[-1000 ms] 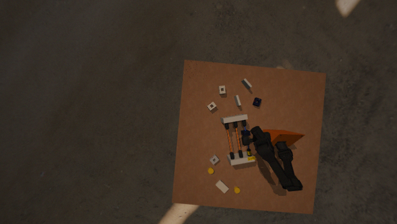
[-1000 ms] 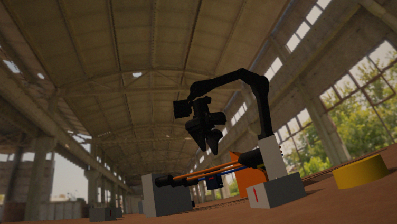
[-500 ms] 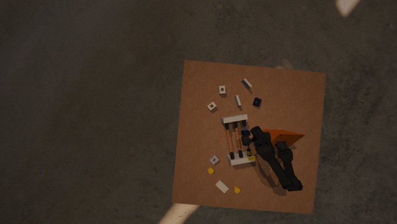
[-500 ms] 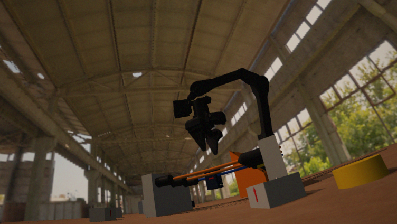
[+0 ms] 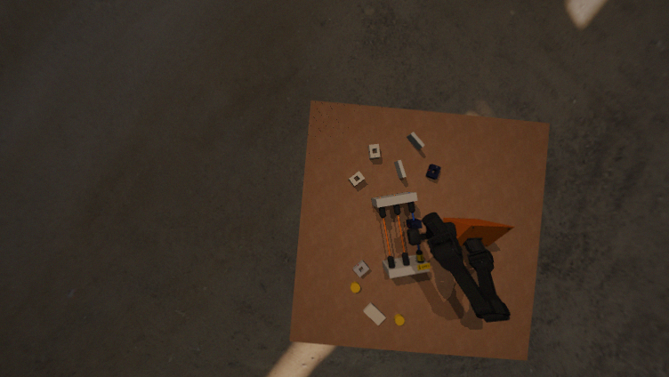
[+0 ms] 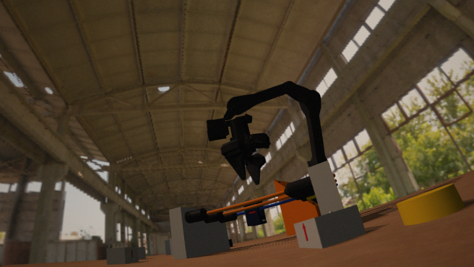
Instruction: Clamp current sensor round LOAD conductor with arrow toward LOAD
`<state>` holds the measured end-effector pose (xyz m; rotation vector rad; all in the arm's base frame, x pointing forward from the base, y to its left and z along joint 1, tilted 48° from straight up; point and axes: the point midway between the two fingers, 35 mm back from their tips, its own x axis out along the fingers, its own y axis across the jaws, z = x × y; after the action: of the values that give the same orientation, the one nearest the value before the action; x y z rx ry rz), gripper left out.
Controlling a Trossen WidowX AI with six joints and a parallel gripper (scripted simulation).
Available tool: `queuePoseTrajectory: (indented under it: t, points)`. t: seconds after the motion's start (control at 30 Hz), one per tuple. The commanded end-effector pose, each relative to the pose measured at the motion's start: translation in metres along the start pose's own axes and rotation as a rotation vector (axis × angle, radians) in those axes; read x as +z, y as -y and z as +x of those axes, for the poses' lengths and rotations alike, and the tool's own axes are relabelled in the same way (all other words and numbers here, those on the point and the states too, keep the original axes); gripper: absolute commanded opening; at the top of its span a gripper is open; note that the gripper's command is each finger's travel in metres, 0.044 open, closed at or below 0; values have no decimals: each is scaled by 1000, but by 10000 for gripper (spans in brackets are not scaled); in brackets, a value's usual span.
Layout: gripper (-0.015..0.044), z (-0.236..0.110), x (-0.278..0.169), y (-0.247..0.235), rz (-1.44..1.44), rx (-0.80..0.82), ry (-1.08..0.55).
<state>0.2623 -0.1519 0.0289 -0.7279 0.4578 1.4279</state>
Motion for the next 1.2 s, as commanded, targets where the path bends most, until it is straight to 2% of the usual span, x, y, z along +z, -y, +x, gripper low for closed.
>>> queuePoseTrajectory:
  t: [0.0, 0.23, 0.5, 0.7, 0.87, 1.0, 1.17]
  points:
    - [440, 0, 0, -1, -3, 5, -3]
    - [440, -3, 4, -1, 53, -10, -15]
    - [440, -28, 54, -19, 691, -193, -146]
    - [440, -33, 86, -39, 1170, -402, -155]
    - [440, -28, 106, -57, 1553, -603, -82]
    - [440, -20, 116, -71, 1835, -769, 36]
    - [440, -11, 120, -82, 2059, -913, 189]
